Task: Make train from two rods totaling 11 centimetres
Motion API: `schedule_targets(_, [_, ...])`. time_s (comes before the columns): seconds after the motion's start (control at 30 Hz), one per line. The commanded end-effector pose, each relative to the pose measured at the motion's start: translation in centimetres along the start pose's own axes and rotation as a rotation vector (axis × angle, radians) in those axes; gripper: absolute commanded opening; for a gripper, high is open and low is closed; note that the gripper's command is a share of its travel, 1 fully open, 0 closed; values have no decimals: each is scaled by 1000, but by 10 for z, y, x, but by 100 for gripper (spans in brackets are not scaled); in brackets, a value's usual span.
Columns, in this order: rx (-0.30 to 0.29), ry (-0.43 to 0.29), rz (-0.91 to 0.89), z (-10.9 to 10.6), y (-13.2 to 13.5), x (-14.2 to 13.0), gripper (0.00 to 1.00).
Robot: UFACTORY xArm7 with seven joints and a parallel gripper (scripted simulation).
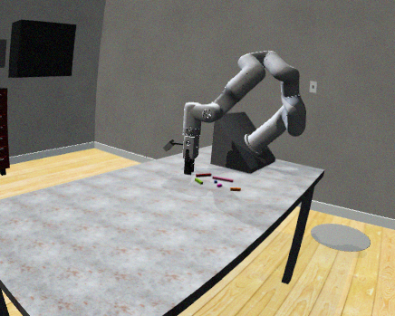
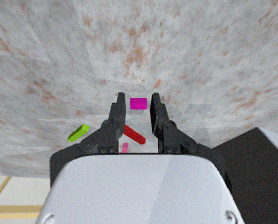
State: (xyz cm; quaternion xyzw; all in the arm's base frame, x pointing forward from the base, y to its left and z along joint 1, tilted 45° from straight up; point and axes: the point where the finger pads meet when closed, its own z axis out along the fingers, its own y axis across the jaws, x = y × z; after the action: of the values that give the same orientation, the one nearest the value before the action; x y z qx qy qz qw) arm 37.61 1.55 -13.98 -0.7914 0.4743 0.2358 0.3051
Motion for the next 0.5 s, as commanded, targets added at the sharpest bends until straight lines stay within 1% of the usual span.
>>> schedule_targets(0.0, [2, 4, 0, -2, 0, 2, 36])
schedule_targets(0.27, [2, 4, 0, -2, 0, 2, 36])
schedule_targets(0.47, [2, 4, 0, -7, 0, 2, 36])
